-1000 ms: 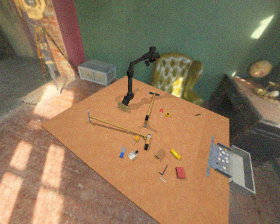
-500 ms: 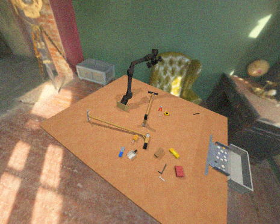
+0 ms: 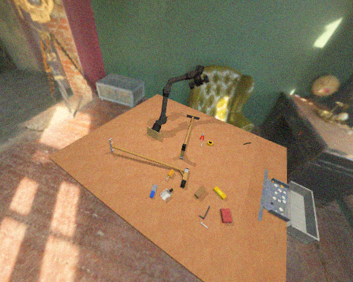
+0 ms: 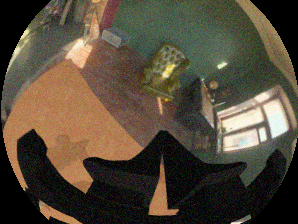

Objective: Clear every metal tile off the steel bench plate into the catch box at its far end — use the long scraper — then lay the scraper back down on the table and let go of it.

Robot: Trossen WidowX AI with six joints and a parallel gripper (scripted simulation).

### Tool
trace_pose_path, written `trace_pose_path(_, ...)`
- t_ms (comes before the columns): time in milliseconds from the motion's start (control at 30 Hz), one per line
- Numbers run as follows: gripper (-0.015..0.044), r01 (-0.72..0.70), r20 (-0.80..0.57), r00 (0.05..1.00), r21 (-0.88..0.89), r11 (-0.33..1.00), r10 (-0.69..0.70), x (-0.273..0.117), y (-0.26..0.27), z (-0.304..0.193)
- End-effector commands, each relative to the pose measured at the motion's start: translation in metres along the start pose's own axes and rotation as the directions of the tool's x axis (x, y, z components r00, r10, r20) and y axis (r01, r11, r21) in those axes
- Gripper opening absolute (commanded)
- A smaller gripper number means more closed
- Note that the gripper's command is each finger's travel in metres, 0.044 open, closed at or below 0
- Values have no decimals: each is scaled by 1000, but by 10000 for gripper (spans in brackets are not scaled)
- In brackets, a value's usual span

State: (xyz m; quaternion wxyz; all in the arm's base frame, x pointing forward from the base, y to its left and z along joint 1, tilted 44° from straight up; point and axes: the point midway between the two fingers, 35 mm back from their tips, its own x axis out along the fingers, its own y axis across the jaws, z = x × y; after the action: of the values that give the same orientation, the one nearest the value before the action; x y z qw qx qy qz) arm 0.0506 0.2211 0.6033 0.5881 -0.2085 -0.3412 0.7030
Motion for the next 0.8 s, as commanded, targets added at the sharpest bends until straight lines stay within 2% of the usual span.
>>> trace_pose_path(0,0,11,-41,999,51,999,-9,4,-8,-21)
trace_pose_path(767,0,113,-232,971,233,966,-58,2,-40,-114)
